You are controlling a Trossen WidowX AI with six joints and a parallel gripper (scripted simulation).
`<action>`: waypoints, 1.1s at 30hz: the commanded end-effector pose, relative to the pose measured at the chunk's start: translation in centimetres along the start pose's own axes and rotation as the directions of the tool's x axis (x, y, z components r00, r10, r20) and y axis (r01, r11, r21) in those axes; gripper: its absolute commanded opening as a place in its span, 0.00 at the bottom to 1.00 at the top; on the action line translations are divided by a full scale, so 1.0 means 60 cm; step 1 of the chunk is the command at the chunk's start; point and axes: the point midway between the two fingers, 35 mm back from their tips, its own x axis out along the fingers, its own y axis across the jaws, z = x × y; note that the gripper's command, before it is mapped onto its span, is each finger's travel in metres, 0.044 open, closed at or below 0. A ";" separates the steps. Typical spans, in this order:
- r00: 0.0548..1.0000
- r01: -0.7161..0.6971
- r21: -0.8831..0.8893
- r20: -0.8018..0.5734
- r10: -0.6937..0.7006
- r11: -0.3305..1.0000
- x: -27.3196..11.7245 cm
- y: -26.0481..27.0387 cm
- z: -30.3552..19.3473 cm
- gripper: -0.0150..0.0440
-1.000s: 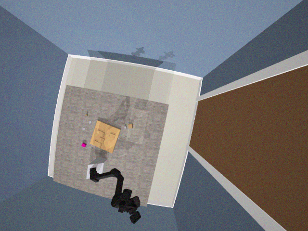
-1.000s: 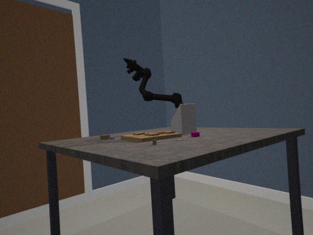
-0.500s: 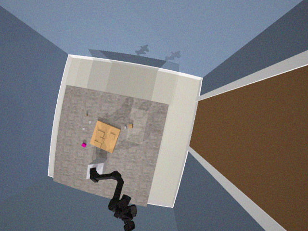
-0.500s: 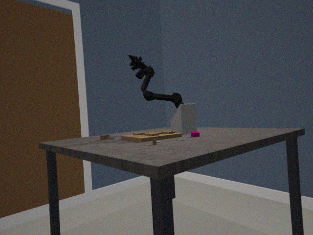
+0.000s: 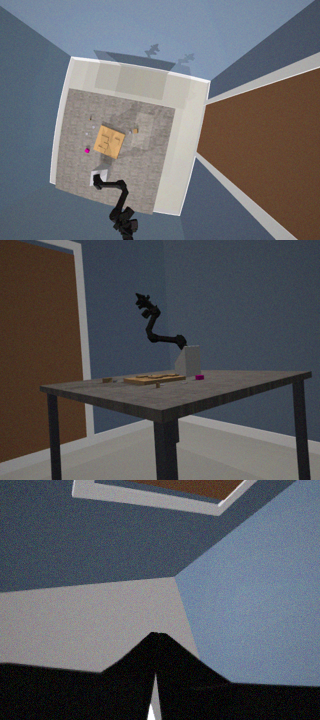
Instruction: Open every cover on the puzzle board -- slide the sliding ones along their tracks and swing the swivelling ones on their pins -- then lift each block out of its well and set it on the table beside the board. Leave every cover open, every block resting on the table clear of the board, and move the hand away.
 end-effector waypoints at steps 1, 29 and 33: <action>1.000 -0.006 -0.017 0.000 0.006 1.000 -0.002 0.004 -0.009 0.25; 0.999 -0.046 -0.215 -0.027 0.041 0.975 -0.009 0.021 -0.093 0.25; 0.998 -0.051 -0.239 -0.033 0.044 0.970 -0.010 0.018 -0.100 0.25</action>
